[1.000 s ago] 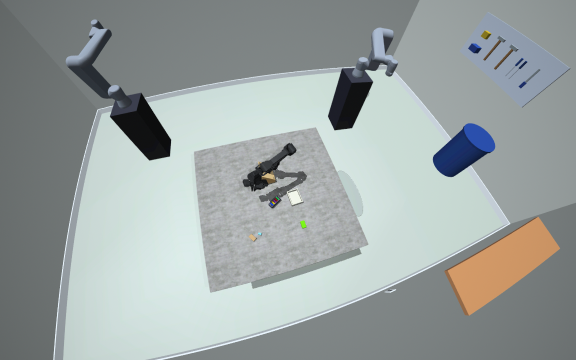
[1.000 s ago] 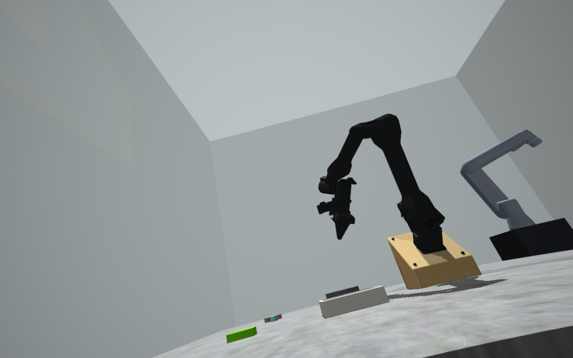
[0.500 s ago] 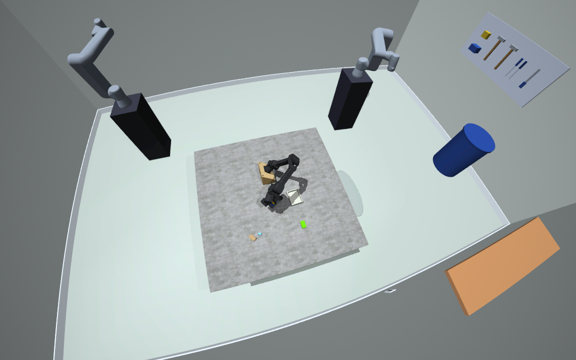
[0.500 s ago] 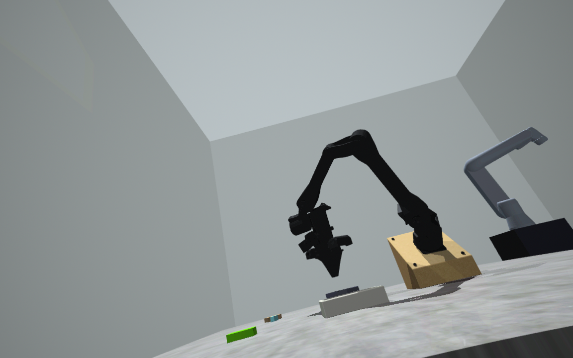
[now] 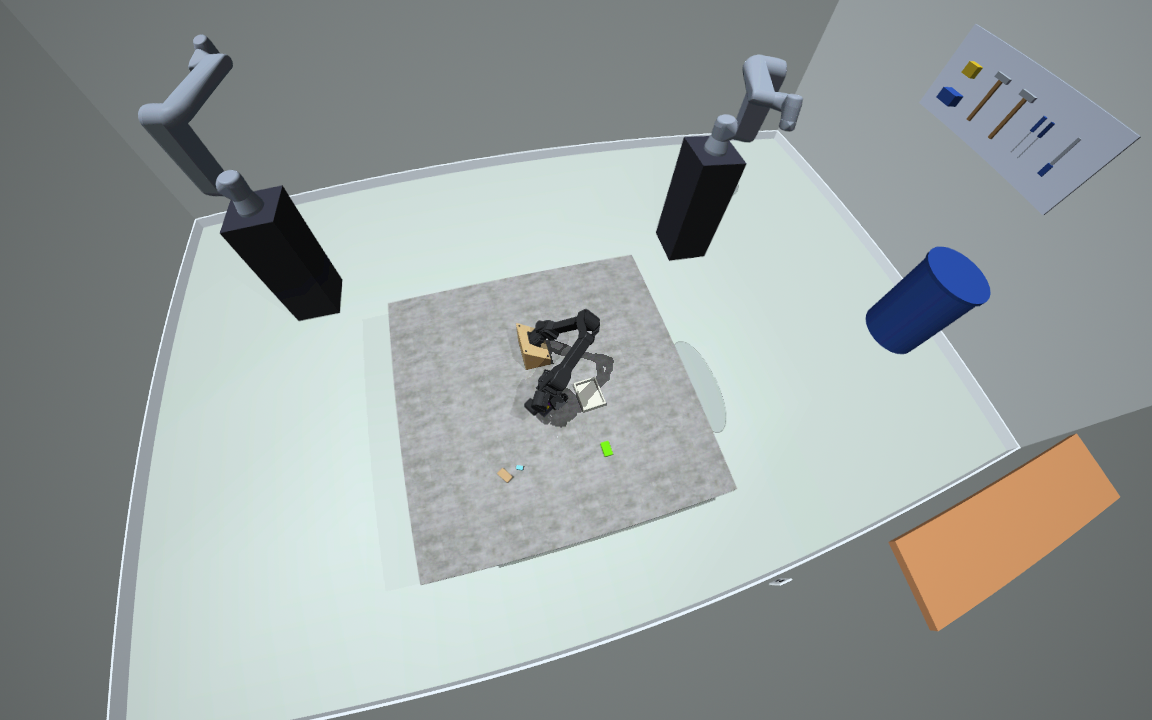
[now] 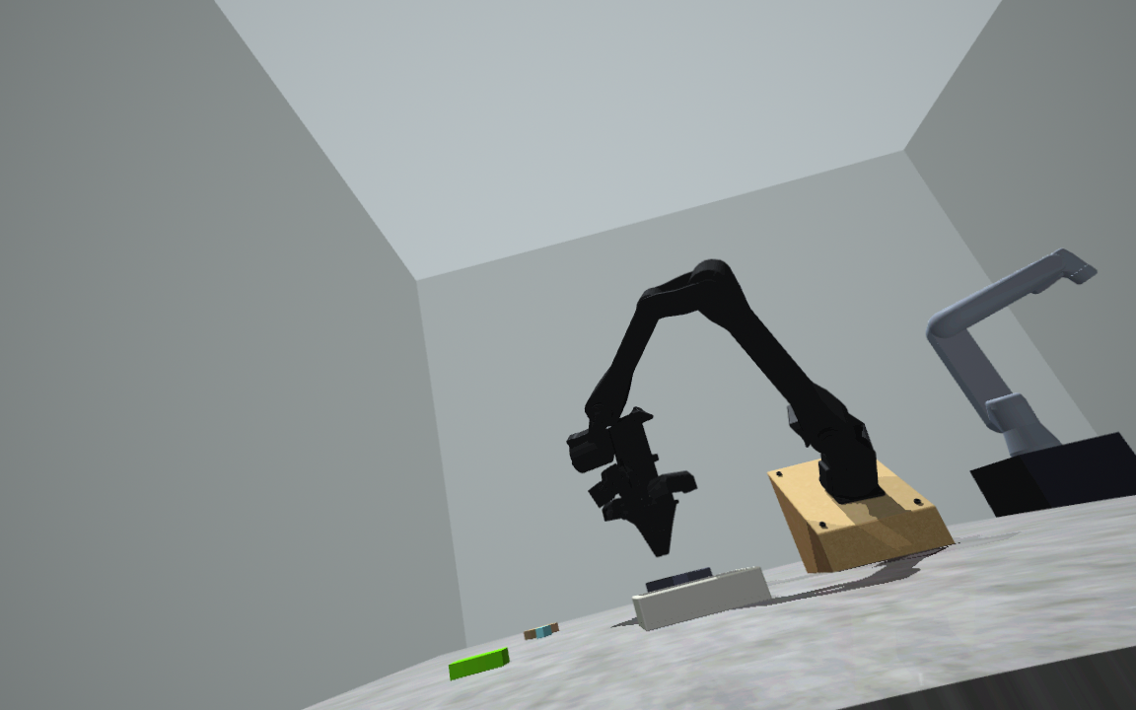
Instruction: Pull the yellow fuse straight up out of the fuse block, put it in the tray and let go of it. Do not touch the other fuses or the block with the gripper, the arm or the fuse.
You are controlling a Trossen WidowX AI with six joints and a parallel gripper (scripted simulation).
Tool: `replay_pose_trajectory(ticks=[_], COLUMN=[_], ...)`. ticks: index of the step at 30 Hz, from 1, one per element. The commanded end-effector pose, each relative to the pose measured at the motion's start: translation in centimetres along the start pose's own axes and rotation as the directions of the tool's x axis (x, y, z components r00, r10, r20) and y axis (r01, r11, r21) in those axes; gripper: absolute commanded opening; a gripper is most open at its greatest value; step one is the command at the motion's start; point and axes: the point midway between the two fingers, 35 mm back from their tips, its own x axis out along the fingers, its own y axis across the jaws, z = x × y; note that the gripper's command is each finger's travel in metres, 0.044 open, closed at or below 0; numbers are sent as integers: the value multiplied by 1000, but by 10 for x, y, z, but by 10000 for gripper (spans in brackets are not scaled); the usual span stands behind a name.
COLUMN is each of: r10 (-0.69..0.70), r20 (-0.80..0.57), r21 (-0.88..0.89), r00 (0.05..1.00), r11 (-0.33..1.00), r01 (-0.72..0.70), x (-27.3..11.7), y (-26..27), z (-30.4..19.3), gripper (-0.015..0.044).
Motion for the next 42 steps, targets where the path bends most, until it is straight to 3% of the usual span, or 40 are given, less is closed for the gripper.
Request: replay_pose_trajectory(ticks=[1,42], r10=[7,8], r20=[2,3], r21=[4,4], r00=[1000,1000], r11=[1000,1000], r01=[-7,-8], x=[6,32], y=[1,2], z=[0,1], gripper=[65,65])
